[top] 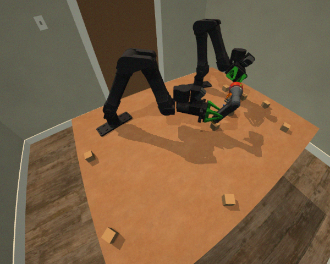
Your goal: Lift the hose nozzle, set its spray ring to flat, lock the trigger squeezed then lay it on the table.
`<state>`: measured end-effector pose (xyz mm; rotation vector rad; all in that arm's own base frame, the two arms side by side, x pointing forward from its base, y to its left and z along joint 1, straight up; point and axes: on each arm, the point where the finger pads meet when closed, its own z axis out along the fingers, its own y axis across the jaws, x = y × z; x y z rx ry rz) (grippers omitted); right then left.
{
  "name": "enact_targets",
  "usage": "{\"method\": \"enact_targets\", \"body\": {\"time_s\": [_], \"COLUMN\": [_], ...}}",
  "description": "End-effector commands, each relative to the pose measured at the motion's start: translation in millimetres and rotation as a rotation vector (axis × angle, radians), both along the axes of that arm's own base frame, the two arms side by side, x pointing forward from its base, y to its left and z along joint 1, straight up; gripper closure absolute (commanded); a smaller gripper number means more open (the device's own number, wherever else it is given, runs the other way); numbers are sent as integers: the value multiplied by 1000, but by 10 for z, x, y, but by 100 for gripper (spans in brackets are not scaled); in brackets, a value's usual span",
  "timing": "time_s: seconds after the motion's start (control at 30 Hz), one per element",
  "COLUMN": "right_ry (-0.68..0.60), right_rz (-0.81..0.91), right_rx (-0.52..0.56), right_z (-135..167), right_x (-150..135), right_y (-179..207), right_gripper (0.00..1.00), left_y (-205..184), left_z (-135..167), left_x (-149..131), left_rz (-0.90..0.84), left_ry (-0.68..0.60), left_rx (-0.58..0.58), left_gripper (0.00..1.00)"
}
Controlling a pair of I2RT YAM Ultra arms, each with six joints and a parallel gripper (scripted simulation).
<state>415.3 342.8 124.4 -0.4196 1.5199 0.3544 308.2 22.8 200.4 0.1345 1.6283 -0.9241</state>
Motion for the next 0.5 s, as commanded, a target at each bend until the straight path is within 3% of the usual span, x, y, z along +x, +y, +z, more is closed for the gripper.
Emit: {"method": "enact_targets", "body": {"time_s": [0.0,0.47], "right_ry": [-141,-141], "right_rz": [-5,-5], "right_rx": [153,153], "right_z": [732,732], "right_x": [81,82], "right_y": [41,40], "right_gripper": [64,64], "left_y": [26,60], "left_z": [174,60], "left_x": [61,137], "left_rz": [1,17], "left_ry": [-67,22], "left_rx": [54,-21], "left_gripper": [64,64]}}
